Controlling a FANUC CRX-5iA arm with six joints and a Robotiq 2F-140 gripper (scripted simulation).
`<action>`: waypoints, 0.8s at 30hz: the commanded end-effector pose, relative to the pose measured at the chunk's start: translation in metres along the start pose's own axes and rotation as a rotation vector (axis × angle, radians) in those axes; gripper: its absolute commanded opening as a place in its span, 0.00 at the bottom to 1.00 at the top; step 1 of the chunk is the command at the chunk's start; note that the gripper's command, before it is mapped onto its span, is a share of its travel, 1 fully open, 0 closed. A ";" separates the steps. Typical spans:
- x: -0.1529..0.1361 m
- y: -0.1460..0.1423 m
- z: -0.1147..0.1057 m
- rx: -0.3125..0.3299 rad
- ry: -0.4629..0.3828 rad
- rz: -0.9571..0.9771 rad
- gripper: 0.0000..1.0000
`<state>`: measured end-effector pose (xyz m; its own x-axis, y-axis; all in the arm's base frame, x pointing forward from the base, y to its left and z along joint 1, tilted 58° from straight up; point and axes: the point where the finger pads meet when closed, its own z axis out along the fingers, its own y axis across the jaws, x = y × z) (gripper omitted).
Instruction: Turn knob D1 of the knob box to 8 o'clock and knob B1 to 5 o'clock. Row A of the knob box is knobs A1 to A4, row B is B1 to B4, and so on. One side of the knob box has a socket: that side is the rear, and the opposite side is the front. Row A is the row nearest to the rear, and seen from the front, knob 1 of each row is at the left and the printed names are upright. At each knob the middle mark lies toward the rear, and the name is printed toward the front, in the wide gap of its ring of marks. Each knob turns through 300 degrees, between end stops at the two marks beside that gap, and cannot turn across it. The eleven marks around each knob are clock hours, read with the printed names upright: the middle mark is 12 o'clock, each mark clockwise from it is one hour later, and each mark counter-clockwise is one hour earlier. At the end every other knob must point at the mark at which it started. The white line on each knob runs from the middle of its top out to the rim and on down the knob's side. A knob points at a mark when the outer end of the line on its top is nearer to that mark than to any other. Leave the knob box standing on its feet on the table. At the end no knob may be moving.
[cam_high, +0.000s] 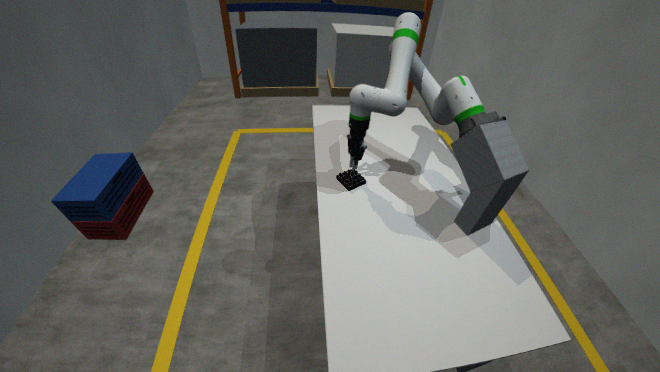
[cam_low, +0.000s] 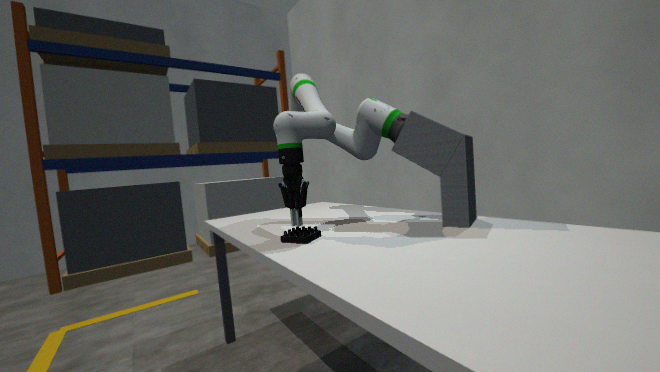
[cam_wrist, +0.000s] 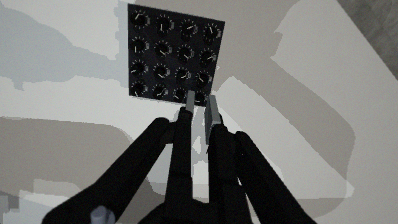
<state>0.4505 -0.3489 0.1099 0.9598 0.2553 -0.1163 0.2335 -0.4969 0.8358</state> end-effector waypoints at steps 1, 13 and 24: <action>0.000 0.000 0.002 0.000 0.000 0.000 0.12; 0.000 0.000 0.010 0.000 0.000 0.000 0.12; 0.000 0.000 0.011 0.000 0.000 0.000 0.12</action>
<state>0.4523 -0.3580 0.1040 0.9598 0.2554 -0.1162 0.2334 -0.4969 0.8358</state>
